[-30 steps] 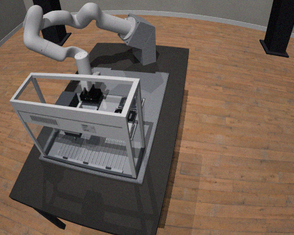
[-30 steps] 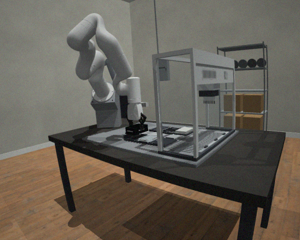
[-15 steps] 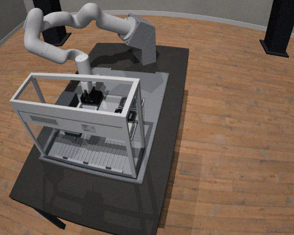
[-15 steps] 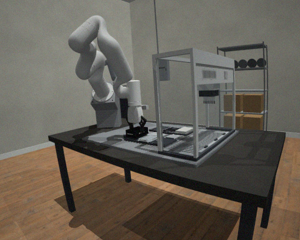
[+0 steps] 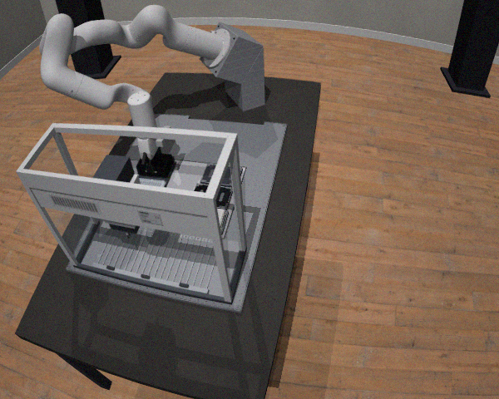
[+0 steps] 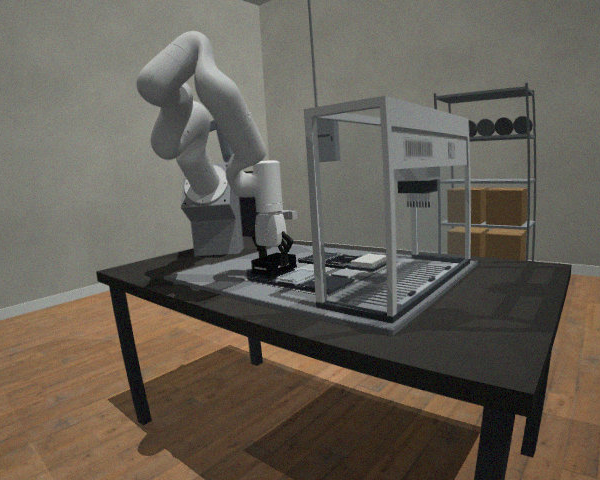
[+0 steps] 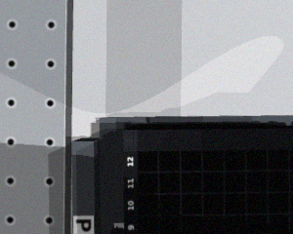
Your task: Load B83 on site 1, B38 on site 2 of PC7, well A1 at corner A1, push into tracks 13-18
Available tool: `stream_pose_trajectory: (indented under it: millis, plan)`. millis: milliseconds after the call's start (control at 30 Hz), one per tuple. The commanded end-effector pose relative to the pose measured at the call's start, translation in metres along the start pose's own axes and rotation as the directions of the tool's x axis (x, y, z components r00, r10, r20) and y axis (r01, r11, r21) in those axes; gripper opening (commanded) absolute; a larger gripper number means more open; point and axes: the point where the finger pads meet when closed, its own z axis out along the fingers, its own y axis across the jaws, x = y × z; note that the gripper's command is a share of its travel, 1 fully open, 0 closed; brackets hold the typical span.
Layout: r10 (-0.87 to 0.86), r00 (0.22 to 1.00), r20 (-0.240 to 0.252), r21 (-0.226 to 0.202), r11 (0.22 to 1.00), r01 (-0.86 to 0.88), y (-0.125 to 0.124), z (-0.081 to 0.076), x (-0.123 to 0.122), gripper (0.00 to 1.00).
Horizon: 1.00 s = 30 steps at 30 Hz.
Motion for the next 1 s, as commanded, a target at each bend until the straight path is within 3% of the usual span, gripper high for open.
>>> stream_pose_trajectory:
  millis: [0, 967]
  plan:
    - [0.000, 1.000, 0.000, -0.001, 1.000, 0.000, 0.000, 0.000, 0.000, 0.00]
    - [0.000, 1.000, 0.000, -0.001, 1.000, 0.000, 0.000, 0.013, 0.000, 0.00]
